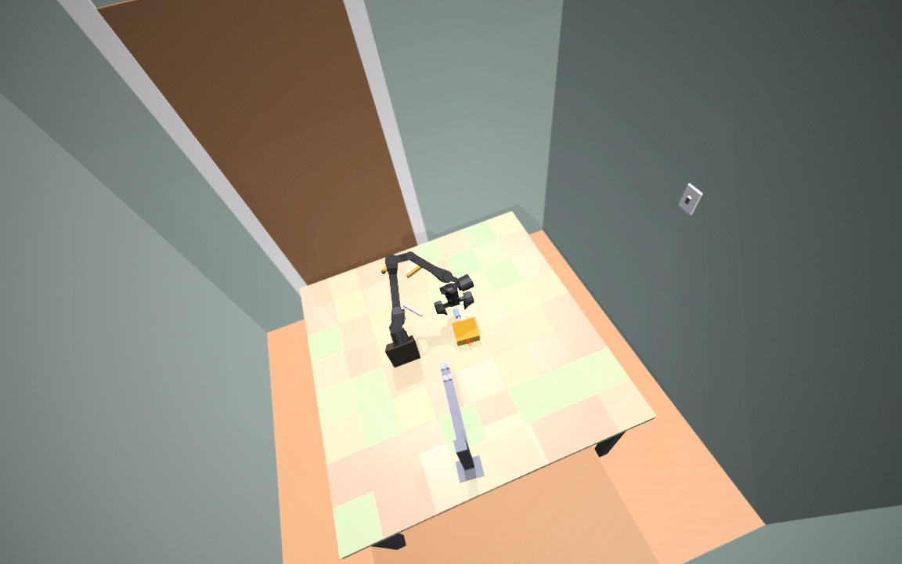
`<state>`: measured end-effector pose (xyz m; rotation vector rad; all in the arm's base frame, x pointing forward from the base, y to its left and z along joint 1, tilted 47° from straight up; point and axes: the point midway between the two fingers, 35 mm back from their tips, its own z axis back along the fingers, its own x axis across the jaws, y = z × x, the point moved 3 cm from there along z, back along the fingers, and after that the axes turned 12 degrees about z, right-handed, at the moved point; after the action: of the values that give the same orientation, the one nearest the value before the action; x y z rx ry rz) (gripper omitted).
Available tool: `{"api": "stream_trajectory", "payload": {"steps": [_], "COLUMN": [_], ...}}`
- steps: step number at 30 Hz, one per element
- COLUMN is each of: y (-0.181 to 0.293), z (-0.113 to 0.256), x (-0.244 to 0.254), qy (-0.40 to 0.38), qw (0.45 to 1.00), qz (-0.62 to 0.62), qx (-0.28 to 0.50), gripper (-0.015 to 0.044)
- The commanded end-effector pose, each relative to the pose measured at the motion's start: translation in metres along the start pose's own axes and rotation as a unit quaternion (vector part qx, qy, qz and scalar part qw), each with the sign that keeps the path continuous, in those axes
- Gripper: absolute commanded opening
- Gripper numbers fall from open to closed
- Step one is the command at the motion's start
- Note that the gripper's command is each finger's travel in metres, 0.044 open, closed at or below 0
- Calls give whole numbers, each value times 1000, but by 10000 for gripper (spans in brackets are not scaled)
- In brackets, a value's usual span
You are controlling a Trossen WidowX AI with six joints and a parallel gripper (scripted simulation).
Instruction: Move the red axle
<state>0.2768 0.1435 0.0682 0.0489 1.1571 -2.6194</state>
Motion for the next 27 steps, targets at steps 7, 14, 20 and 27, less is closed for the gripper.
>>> {"api": "stream_trajectory", "payload": {"steps": [7,14,20,27], "y": [-2,-2,27,138], "z": [20,34,32,36], "x": [-3,-3,-3,11], "qy": [5,5,1,2], "qw": [1000,1000,1000,1000], "qz": [7,7,-5,-25], "qx": [-1,0,7,13], "gripper": [440,440,440,440]}}
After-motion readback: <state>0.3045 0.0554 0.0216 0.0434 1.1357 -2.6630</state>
